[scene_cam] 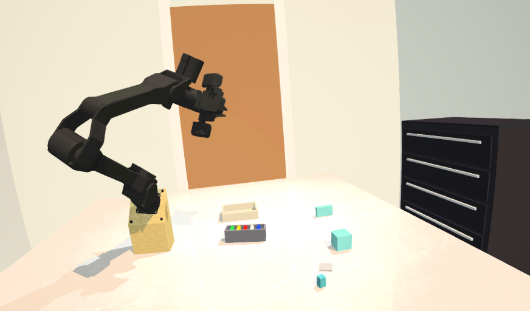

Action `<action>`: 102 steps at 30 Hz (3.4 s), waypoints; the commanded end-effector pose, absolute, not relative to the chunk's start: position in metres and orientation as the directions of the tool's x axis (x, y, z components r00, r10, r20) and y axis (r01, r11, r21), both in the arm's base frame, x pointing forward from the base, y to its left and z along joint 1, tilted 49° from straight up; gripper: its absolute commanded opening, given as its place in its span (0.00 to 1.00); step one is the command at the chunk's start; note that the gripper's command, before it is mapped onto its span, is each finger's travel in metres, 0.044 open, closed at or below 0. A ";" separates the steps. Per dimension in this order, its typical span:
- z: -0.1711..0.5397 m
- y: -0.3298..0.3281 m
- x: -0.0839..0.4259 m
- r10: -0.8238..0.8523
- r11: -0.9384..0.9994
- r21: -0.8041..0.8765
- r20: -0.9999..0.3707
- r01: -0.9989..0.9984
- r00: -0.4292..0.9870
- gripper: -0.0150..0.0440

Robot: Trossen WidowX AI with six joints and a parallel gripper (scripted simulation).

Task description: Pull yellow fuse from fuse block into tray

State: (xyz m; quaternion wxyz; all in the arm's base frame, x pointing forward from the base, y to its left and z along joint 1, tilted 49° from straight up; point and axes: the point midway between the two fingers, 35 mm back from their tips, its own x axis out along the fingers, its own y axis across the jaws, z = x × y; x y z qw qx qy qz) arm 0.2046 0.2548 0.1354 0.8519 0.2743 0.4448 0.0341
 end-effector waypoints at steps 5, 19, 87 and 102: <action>0.060 0.158 0.266 -0.230 0.618 0.295 -0.818 0.728 0.527 0.38; -0.010 0.005 0.270 -0.744 0.005 0.158 -0.660 0.987 0.109 0.38; -0.036 -0.028 0.270 -0.745 0.005 0.158 -0.658 0.987 0.109 0.38; -0.036 -0.027 0.270 -0.742 0.002 0.162 -0.662 0.987 0.110 0.35</action>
